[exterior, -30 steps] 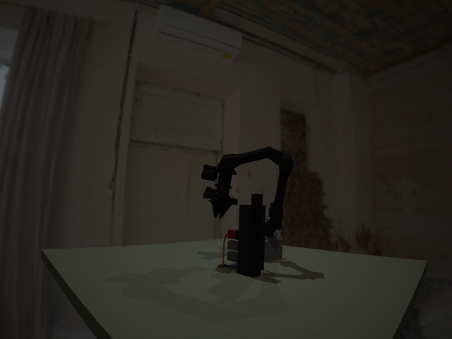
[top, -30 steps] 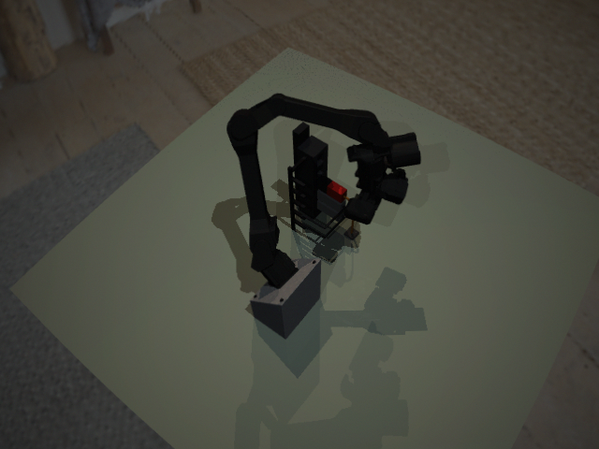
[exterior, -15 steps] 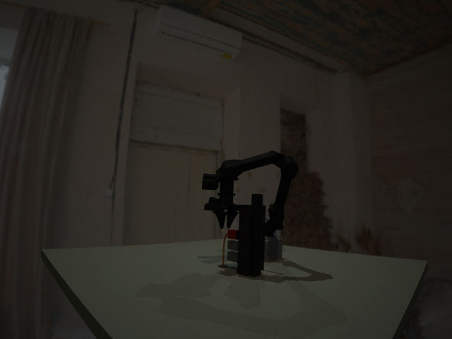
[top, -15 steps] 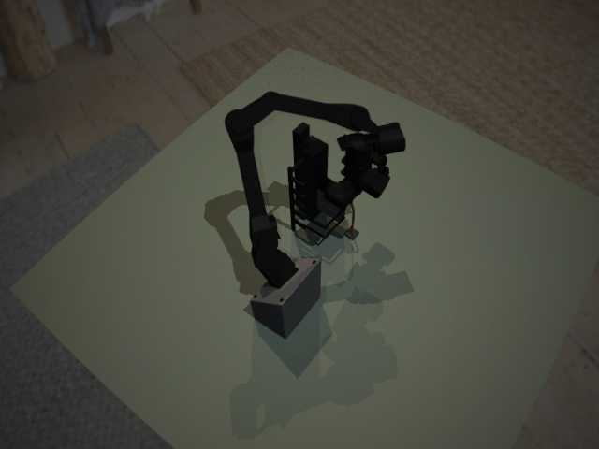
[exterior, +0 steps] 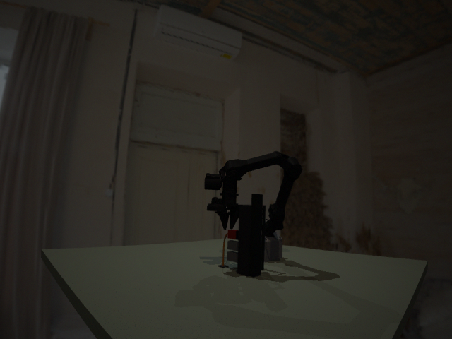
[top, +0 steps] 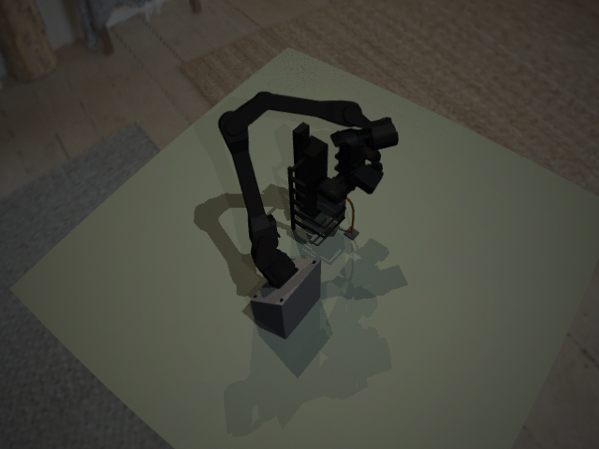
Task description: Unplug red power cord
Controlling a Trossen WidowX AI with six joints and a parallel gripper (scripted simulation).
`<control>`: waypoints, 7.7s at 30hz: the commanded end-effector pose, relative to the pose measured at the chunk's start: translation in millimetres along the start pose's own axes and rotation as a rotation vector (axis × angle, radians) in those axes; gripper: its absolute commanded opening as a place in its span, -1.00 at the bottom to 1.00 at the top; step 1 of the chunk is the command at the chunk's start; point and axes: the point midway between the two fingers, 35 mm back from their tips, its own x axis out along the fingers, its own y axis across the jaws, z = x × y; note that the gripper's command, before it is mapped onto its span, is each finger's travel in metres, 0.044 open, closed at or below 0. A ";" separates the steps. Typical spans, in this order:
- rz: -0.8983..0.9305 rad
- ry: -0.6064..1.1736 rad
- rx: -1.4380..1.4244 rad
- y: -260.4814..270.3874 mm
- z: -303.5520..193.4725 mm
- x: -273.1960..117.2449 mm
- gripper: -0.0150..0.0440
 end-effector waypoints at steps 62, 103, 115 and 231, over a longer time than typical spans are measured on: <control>0.000 0.000 0.003 1.3 12.2 8.0 -0.49; 0.000 0.005 0.005 1.0 4.9 0.3 0.05; 0.000 0.006 0.005 -0.1 -15.0 0.4 0.05; 0.001 0.001 0.004 -2.0 89.3 -6.0 1.00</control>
